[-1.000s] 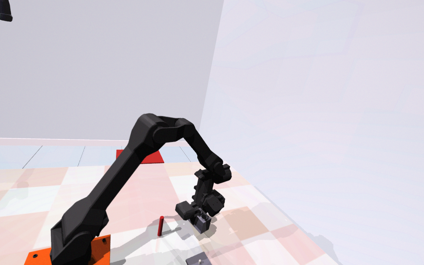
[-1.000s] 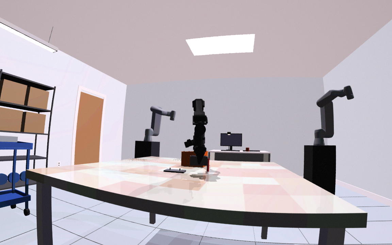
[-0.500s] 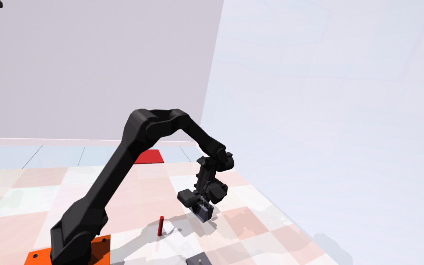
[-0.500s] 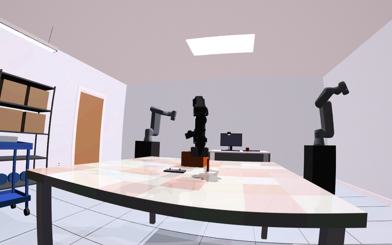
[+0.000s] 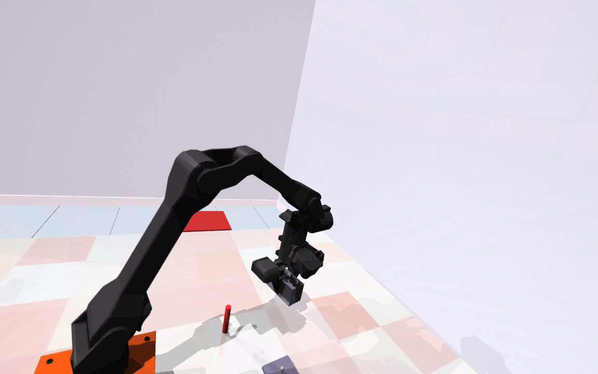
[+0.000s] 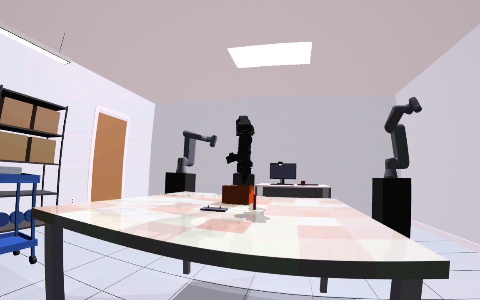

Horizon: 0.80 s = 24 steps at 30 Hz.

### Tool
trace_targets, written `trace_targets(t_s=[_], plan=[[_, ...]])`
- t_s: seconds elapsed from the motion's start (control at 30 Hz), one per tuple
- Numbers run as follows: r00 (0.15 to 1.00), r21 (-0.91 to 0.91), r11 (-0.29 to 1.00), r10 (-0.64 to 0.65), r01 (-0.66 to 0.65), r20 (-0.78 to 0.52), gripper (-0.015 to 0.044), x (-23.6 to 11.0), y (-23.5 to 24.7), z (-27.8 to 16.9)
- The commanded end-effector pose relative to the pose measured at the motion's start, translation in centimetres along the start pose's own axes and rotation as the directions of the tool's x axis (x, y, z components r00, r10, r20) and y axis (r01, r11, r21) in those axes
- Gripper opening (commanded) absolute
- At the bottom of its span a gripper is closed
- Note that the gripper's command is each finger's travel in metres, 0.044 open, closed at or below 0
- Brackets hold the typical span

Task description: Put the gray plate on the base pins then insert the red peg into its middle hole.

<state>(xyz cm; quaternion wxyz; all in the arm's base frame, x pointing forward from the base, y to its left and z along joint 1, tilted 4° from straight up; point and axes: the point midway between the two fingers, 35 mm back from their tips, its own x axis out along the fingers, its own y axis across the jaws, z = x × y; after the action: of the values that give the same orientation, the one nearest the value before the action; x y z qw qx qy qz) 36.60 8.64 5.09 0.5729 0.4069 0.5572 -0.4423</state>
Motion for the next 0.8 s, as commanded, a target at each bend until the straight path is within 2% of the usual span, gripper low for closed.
trace_targets(t_s=[0.0,0.77], plan=[[1.000,0.012,1.000,0.001,-0.001,0.002,0.0000,0.4,-0.2,1.1],[1.000,0.093,0.996,0.000,-0.001,0.006,0.0000,3.9,-2.4,7.5]])
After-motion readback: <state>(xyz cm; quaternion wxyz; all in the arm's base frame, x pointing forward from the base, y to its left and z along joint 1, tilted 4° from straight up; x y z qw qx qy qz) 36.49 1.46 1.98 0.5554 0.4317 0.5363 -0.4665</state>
